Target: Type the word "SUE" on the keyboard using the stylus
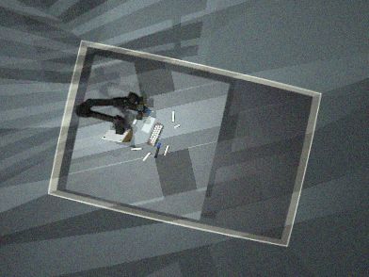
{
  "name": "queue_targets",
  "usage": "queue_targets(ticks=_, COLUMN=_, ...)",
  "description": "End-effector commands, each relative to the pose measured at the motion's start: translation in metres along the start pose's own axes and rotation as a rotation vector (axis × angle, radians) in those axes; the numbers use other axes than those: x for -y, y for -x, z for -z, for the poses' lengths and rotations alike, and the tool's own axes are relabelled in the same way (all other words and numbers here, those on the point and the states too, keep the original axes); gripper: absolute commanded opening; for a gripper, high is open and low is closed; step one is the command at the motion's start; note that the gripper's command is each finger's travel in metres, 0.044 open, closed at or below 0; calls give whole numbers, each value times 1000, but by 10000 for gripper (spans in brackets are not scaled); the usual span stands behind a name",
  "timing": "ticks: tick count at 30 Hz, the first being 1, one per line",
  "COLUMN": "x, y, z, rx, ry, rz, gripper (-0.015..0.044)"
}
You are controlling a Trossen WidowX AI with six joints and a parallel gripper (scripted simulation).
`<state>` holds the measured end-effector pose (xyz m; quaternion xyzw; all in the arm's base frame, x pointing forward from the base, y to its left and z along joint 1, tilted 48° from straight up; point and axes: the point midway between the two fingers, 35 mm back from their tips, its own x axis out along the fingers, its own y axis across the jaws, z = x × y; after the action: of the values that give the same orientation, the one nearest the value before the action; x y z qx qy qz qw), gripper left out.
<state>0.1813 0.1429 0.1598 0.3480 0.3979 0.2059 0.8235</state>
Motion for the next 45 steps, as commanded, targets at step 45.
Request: queue_targets(ticks=45, x=3, y=-21, z=12, rx=-4, ry=-9, rz=9, gripper=150)
